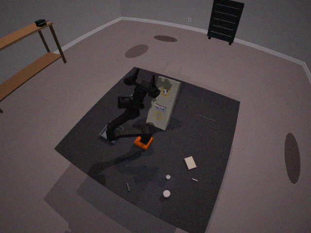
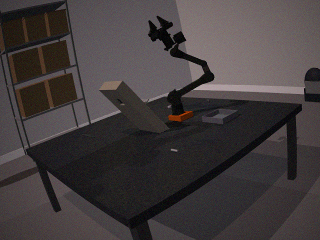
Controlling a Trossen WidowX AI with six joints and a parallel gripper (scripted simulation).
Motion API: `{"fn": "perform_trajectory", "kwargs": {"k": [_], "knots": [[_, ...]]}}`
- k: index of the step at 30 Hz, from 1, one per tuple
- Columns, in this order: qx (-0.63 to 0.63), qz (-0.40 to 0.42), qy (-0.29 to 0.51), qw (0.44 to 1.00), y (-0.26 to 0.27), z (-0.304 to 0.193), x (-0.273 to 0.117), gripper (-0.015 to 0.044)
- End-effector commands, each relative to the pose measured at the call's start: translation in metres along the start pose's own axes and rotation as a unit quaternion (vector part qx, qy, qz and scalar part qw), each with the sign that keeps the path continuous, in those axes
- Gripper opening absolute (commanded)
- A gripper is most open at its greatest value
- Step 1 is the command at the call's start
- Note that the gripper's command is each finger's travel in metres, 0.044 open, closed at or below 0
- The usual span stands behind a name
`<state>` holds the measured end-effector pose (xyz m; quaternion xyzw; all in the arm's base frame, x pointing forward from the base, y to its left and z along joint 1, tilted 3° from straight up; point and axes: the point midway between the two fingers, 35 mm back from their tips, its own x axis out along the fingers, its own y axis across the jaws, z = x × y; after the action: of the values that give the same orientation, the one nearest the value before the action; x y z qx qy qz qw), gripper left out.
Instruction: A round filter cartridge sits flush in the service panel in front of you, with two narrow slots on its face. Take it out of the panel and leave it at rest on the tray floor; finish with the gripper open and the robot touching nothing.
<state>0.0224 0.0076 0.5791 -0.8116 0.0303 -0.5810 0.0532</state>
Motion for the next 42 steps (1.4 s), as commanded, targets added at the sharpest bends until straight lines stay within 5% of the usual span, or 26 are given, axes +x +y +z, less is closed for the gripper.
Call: {"fn": "perform_trajectory", "kwargs": {"k": [1,6,12,21,33,36,42], "knots": [[0.005,0.002,-0.002,1.000,0.001,0.001,0.000,0.0374],[0.164,0.065,-0.069,0.982,0.037,0.043,0.007,0.0242],[0.403,0.195,-0.161,0.880,0.076,0.122,0.000,0.0098],[0.628,0.438,-0.240,0.597,0.084,0.242,-0.058,0.0098],[0.615,0.706,-0.223,0.272,0.041,0.320,-0.171,0.0098],[0.577,0.762,-0.203,0.214,0.029,0.325,-0.201,0.0098],[0.570,0.770,-0.199,0.206,0.027,0.325,-0.205,0.0098]]}}
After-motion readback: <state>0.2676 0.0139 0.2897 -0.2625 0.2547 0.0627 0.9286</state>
